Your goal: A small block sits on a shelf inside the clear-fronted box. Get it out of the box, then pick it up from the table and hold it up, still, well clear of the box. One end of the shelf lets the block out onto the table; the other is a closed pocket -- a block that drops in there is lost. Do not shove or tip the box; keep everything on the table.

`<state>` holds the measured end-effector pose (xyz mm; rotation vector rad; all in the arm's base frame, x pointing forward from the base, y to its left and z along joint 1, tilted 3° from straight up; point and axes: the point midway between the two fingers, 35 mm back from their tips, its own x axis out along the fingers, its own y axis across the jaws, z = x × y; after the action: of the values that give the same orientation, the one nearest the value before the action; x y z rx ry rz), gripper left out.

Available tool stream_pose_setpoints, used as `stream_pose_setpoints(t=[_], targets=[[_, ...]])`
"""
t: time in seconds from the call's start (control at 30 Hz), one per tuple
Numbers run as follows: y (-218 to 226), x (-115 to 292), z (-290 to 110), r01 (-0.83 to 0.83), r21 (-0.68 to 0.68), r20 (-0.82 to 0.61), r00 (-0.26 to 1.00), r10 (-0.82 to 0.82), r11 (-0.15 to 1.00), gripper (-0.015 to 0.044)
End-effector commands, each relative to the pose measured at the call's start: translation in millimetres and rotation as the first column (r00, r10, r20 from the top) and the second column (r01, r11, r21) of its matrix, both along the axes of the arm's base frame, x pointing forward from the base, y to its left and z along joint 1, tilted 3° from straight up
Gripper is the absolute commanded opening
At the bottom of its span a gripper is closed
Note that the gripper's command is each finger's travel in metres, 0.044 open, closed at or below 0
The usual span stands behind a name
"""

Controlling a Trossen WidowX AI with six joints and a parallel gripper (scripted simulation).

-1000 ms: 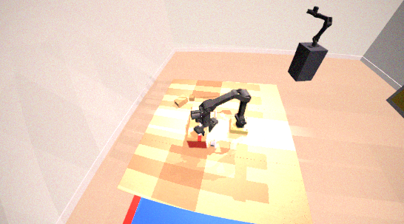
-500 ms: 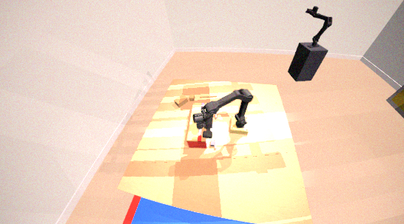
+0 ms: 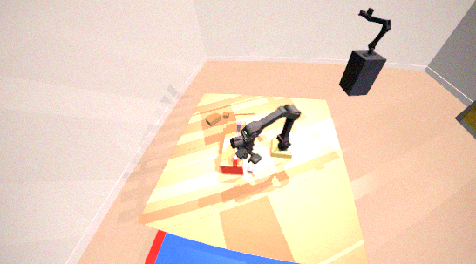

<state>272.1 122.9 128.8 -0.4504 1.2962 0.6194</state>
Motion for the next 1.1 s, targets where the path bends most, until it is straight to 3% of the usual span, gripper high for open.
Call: stream_pose_setpoints(t=[0.0, 0.4, 0.8, 0.9, 1.07], targets=[[4, -8, 3, -0.733, -0.322, 0.069, 0.613, 0.787, 0.600, 0.0285], [7, -14, 5, -0.879, -0.476, -0.105, 0.067, 0.992, 0.009, 0.0285], [10, -19, 8, -0.680, -0.457, -0.350, -0.456, 0.819, -0.574, 0.0285], [11, -20, 8, -0.596, -0.426, -0.398, -0.552, 0.733, -0.680, 0.0285], [11, -20, 8, -0.589, -0.424, -0.402, -0.559, 0.725, -0.688, 0.0285]])
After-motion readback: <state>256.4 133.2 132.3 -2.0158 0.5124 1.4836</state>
